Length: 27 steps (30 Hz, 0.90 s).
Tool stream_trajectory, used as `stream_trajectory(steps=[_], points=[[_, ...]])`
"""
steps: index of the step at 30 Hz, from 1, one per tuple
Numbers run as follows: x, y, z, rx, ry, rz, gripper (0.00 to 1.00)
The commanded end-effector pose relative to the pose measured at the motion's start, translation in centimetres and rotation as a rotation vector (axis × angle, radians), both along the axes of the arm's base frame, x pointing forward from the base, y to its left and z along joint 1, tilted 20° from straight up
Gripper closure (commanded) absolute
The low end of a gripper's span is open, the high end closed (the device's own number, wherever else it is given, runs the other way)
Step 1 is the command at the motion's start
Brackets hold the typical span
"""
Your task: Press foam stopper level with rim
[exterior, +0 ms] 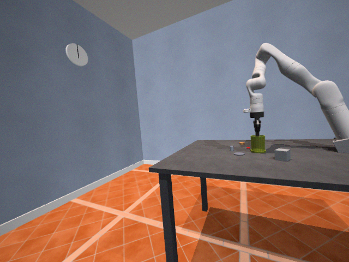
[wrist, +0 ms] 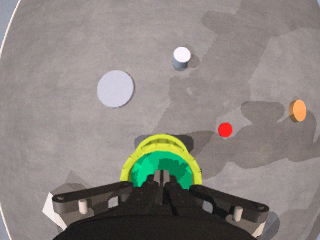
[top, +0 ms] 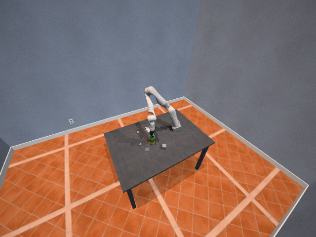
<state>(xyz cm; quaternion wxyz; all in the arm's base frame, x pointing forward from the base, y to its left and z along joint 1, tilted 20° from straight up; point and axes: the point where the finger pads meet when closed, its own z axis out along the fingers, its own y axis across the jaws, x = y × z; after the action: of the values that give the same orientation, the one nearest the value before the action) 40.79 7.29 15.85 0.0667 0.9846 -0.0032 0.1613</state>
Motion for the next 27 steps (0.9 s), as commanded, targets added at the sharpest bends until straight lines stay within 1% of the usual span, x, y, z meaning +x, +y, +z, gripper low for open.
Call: stream_trajectory(steps=[1, 27], points=[[0.07, 0.04, -0.27, 0.002, 0.003, 0.001, 1.0], [0.31, -0.06, -1.01, 0.002, 0.003, 0.001, 1.0]])
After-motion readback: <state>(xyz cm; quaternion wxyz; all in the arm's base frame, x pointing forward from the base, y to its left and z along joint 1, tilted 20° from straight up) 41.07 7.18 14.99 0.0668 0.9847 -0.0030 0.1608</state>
